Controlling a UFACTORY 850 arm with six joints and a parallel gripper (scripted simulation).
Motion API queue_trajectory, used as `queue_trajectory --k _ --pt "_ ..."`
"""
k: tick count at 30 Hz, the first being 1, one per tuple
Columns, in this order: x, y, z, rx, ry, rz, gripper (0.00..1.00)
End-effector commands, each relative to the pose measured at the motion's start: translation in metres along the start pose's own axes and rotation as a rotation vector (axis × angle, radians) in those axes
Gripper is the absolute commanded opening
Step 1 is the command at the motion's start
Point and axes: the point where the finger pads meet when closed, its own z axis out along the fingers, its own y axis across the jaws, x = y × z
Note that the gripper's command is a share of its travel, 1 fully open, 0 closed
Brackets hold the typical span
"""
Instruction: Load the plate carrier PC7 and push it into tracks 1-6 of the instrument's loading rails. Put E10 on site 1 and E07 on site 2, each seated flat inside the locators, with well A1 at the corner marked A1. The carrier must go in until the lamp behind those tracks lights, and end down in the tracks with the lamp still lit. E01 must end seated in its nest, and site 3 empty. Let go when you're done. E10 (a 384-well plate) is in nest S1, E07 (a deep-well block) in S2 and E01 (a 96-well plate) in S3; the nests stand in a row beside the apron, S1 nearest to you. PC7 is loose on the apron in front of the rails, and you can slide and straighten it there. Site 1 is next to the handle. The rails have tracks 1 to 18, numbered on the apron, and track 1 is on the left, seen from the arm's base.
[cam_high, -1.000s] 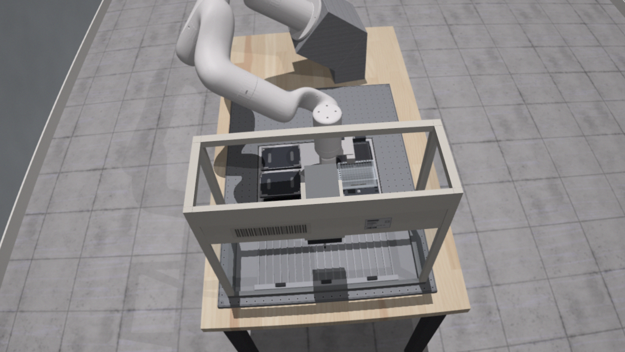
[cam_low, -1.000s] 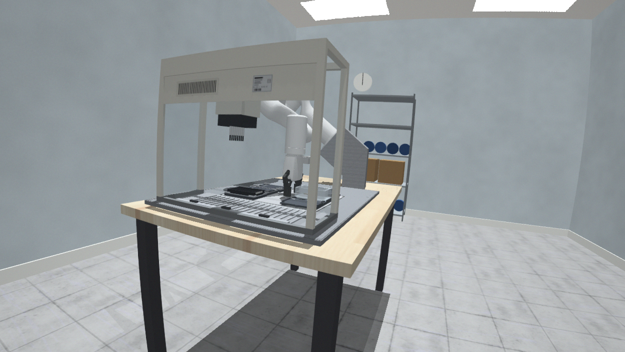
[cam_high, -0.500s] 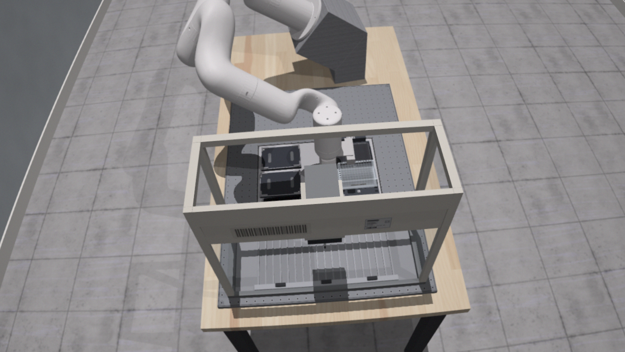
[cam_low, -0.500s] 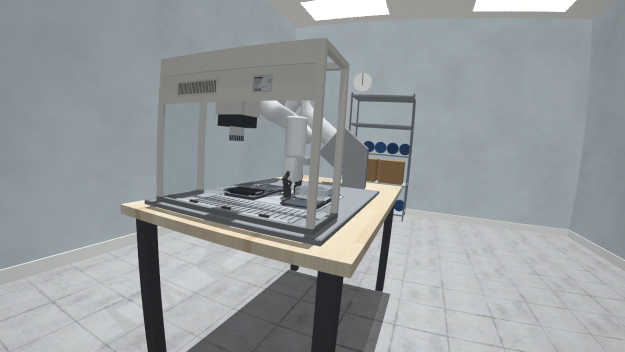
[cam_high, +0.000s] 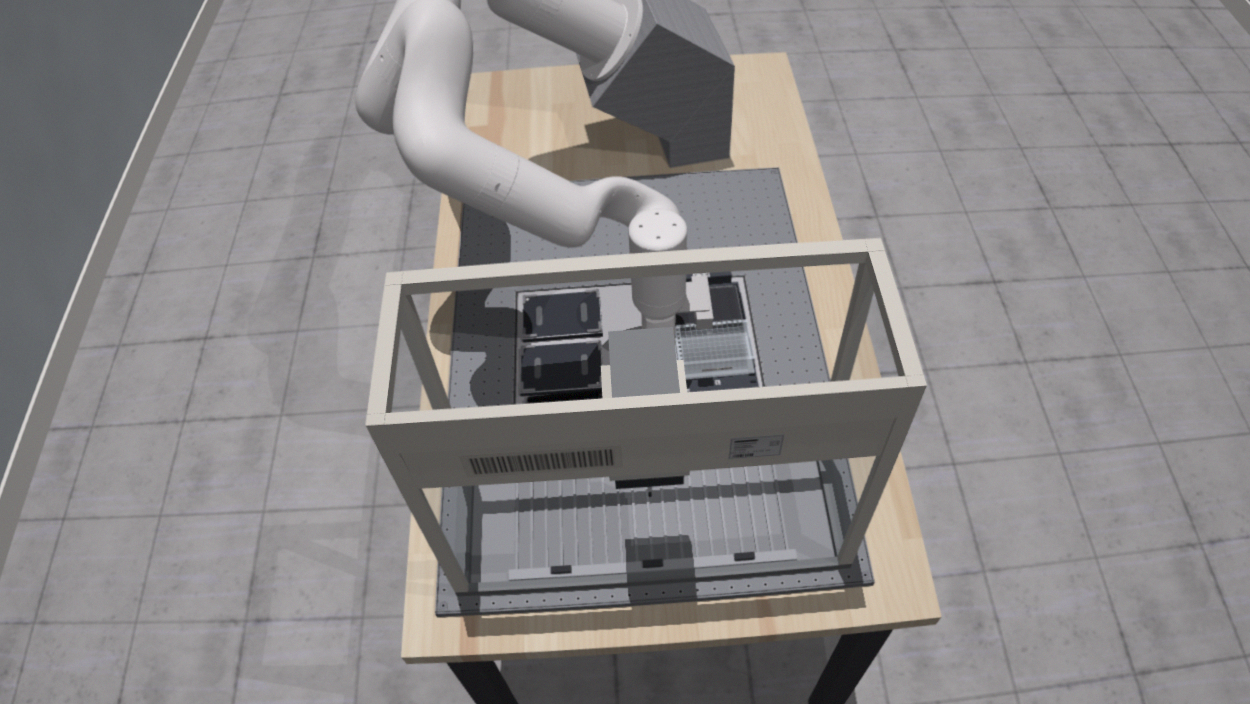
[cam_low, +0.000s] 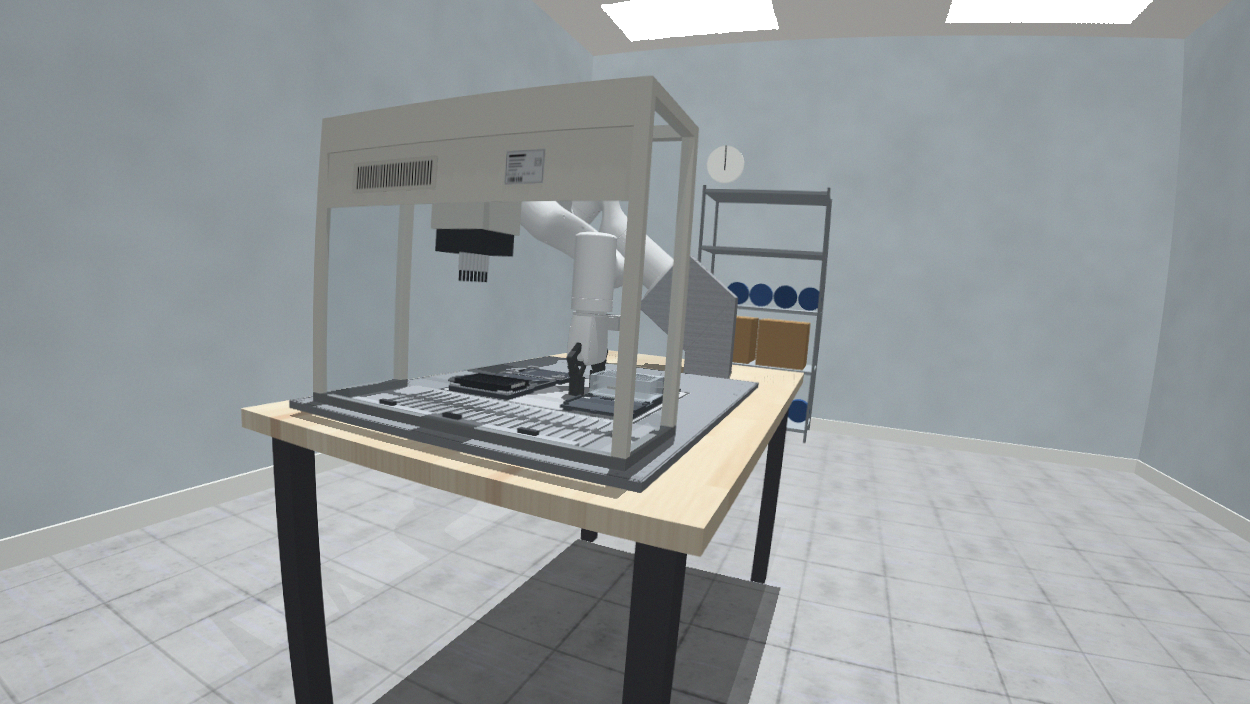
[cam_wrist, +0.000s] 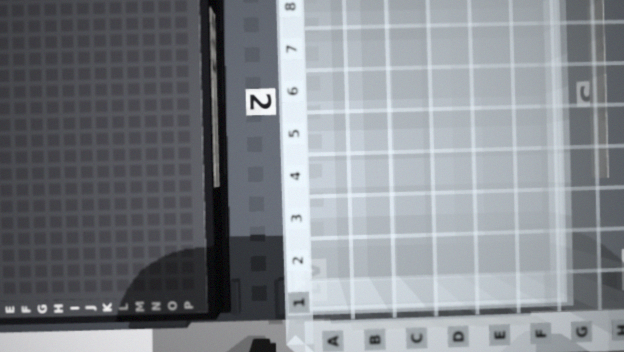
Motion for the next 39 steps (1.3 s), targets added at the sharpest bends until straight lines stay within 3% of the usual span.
queue_trajectory --k 1,39 --pt "0.002 0.001 -0.001 -0.001 0.0 0.0 1.0" --pt "0.018 0.001 -0.001 -0.001 0.0 0.0 1.0"
